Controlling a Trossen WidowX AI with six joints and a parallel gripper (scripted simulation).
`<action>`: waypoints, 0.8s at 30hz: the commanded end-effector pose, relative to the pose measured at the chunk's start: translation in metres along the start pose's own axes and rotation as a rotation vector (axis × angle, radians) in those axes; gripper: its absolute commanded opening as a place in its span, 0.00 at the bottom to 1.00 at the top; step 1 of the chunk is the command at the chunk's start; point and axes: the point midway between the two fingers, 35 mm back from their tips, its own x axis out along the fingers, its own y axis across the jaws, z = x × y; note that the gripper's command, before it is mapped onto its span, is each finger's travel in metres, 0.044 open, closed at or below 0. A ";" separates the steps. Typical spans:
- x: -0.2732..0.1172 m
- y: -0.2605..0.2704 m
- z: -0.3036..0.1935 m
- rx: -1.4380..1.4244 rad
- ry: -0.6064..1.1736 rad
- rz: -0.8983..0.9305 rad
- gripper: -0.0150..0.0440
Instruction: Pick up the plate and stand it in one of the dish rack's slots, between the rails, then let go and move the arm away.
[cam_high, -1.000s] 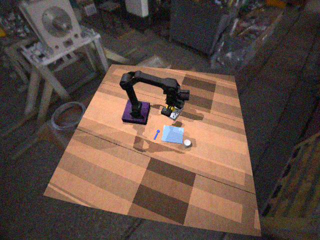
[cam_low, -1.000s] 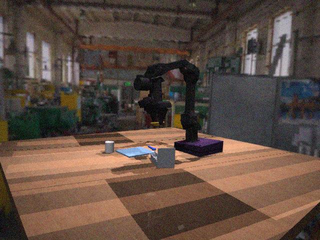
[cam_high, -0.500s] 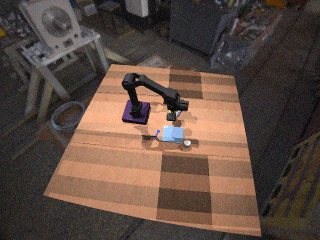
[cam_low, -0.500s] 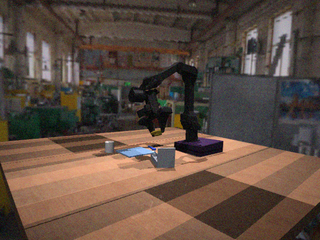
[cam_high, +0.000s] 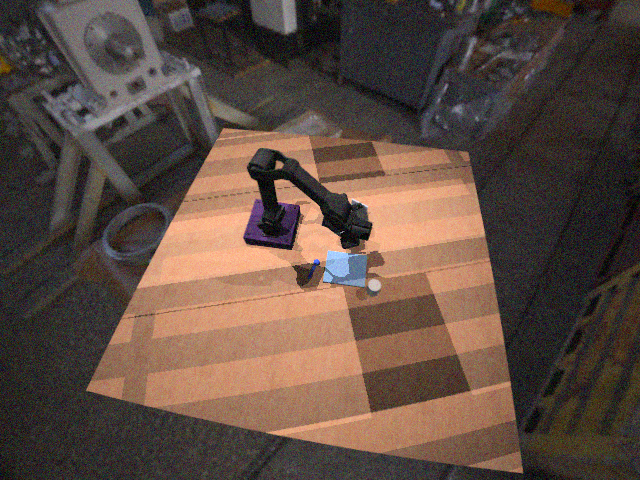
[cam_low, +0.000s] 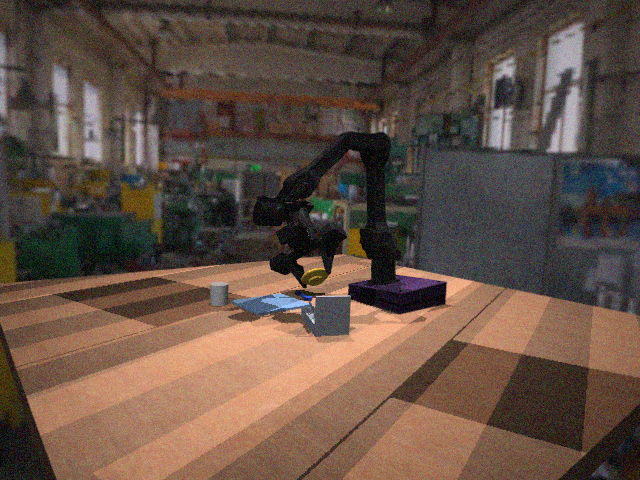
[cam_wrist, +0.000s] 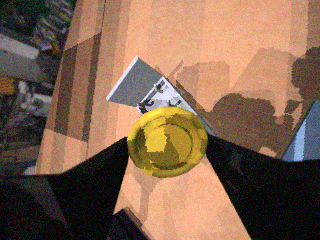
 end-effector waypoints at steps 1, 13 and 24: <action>0.004 -0.002 -0.001 -0.088 -0.059 0.049 0.25; 0.011 -0.006 -0.007 -0.377 -0.281 0.152 0.25; 0.009 -0.005 -0.016 -0.639 -0.513 0.172 0.25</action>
